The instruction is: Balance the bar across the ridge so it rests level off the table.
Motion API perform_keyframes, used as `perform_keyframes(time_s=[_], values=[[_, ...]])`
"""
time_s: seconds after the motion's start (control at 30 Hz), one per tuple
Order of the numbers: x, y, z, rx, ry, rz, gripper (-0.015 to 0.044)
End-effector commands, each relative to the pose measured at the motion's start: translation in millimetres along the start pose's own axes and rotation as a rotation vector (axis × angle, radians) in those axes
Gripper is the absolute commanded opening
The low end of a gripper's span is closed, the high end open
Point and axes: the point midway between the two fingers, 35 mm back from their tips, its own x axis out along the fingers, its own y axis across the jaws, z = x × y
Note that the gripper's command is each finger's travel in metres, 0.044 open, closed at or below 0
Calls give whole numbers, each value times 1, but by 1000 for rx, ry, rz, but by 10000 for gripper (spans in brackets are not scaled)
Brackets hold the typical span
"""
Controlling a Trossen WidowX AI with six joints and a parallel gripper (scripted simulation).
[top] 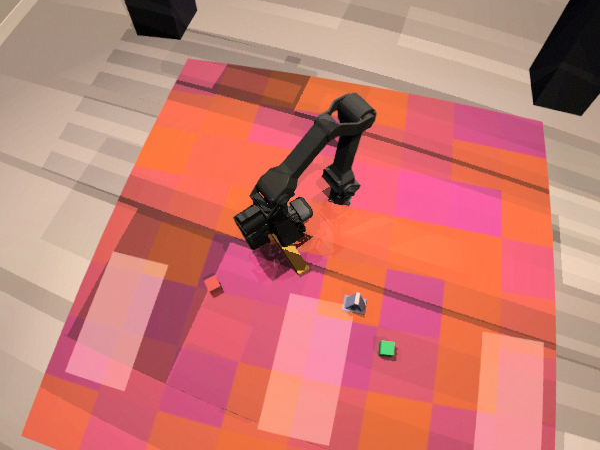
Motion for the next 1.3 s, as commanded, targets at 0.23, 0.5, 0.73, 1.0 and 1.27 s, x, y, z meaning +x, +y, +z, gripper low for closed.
perform_keyframes(time_s=[0.23,0.5,0.73,1.0,1.27], values=[[1,0,0,0,0,1,289],[1,0,0,0,0,1,118],[-3,0,0,0,0,1,12],[-22,-4,0,-1,1,1,0],[-42,-7,0,-2,2,0,0]])
